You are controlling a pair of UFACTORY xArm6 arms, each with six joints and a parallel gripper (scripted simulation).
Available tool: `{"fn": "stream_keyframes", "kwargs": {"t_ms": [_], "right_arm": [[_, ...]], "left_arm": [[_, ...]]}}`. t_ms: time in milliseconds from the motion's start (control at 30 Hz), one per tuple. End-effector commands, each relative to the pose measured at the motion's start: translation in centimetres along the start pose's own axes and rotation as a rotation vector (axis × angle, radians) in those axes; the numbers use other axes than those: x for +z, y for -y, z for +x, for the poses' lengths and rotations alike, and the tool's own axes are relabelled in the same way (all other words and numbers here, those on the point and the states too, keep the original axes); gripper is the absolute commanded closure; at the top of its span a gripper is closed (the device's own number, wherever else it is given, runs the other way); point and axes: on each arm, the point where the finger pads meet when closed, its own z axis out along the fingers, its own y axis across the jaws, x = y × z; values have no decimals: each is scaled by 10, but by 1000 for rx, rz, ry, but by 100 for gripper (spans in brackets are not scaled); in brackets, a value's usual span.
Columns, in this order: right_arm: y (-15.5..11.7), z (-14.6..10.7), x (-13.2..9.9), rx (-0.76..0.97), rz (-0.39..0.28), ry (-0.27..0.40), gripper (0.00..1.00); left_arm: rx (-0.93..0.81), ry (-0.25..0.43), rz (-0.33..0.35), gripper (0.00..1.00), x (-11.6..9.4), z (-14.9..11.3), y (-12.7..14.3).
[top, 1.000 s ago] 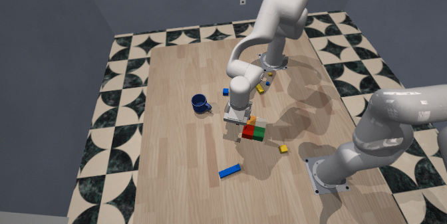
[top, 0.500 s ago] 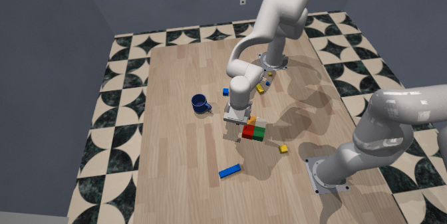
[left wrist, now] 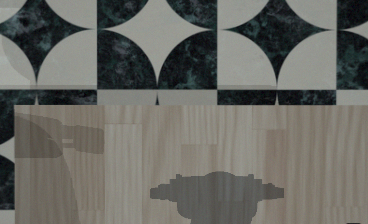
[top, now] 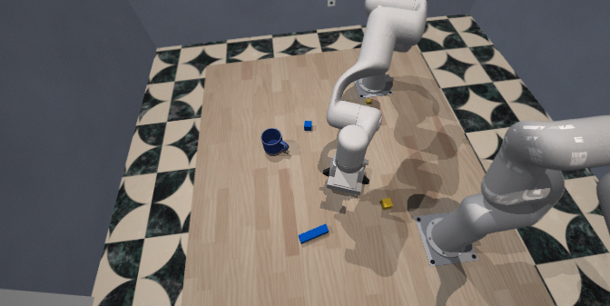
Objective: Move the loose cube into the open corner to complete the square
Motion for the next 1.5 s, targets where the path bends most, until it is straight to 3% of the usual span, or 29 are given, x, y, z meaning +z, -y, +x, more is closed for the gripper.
{"fn": "stream_keyframes", "kwargs": {"t_ms": [0, 667, 1000, 1467], "right_arm": [[3, 7, 0, 2, -2, 8, 49], [3, 7, 10, 2, -2, 8, 49], [3, 7, 27, 2, -2, 8, 49], [3, 8, 70, 2, -2, 8, 49]], "left_arm": [[0, -2, 0, 0, -1, 0, 0], [0, -2, 0, 0, -1, 0, 0], [0, -2, 0, 0, -1, 0, 0], [0, -2, 0, 0, -1, 0, 0]]}}
